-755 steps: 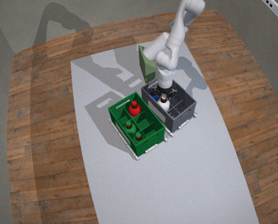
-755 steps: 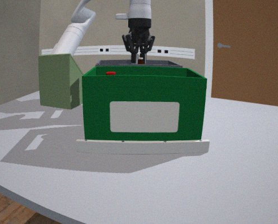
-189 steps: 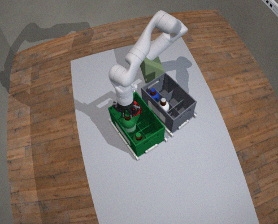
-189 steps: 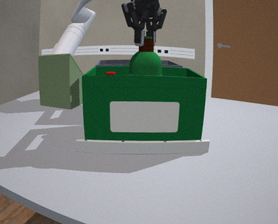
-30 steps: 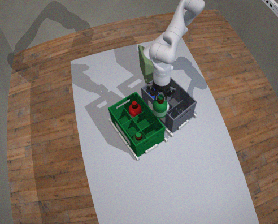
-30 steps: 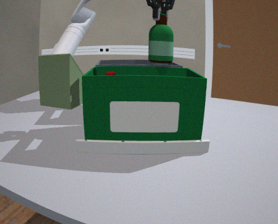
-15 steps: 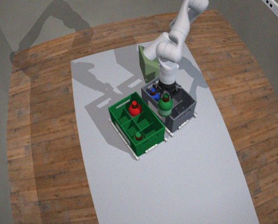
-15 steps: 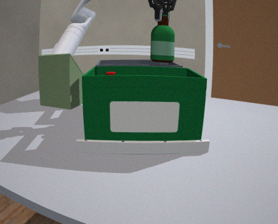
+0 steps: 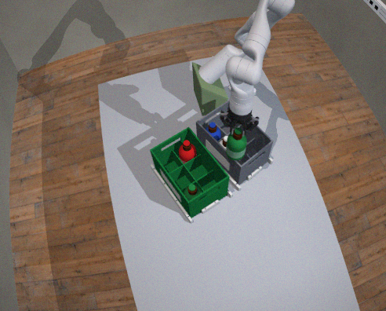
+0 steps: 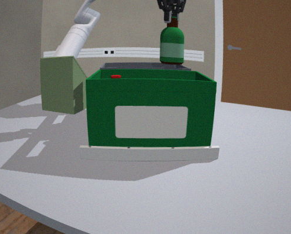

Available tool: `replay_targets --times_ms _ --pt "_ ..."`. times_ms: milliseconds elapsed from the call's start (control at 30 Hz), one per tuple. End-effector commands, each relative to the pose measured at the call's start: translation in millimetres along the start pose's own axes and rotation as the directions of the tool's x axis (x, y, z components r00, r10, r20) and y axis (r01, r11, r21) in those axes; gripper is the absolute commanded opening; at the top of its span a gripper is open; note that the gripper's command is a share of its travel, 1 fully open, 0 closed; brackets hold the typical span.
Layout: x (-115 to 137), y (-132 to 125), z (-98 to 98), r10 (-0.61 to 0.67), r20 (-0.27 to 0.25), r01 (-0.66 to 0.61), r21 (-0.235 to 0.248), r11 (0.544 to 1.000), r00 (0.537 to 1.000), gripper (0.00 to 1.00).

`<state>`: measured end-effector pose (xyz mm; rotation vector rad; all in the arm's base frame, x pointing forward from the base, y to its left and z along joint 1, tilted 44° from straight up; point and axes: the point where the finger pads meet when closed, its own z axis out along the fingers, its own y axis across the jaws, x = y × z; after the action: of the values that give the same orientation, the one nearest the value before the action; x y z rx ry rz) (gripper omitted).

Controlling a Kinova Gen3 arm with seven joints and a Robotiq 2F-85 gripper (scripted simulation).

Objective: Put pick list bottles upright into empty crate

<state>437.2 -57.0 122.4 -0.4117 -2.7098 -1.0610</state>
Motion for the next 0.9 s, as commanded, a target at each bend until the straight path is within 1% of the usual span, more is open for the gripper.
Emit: replay_targets --times_ms 0,400,867 --pt "0.8 2.1 -1.0 0.000 0.002 0.000 0.000 1.000 1.000 0.10" --pt "12.6 24.8 -0.9 0.000 0.002 0.000 0.000 1.000 1.000 0.10" --pt "14.0 25.1 -0.9 0.000 0.002 0.000 0.000 1.000 1.000 0.10"
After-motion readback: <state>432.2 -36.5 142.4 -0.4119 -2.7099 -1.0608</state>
